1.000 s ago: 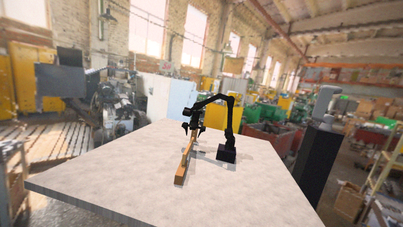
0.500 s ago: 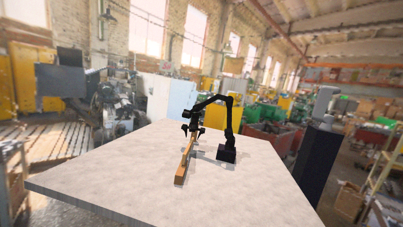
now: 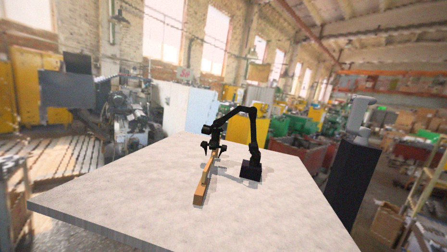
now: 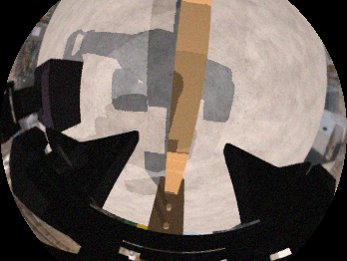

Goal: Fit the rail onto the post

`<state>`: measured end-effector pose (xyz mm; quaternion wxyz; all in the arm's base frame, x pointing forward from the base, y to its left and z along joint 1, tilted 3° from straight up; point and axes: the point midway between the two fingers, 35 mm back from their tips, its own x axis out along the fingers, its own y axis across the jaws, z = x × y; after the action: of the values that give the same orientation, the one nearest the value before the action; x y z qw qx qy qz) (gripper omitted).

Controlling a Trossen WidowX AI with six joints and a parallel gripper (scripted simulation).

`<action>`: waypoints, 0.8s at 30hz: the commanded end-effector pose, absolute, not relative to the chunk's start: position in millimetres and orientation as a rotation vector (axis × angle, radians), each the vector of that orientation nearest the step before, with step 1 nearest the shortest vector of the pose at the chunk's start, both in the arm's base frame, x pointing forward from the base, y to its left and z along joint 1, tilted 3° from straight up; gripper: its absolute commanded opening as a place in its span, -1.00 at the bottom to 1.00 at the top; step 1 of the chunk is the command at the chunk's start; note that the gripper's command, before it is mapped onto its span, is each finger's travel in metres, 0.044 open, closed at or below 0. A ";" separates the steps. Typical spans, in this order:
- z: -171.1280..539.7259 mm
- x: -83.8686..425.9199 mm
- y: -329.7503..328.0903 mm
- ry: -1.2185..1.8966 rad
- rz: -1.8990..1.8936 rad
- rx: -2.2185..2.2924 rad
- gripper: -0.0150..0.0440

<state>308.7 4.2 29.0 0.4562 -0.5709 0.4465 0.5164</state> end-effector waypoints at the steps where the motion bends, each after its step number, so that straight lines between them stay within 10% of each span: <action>1: 19.2 307.9 4.6 1.099 1.285 -1.404 1.00; 17: -3.4 306.9 3.5 1.099 1.285 -1.404 1.00; 24: -3.4 306.9 3.5 1.099 1.285 -1.404 0.38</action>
<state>306.9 2.8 -1.9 0.4546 -0.5692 0.4480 0.5182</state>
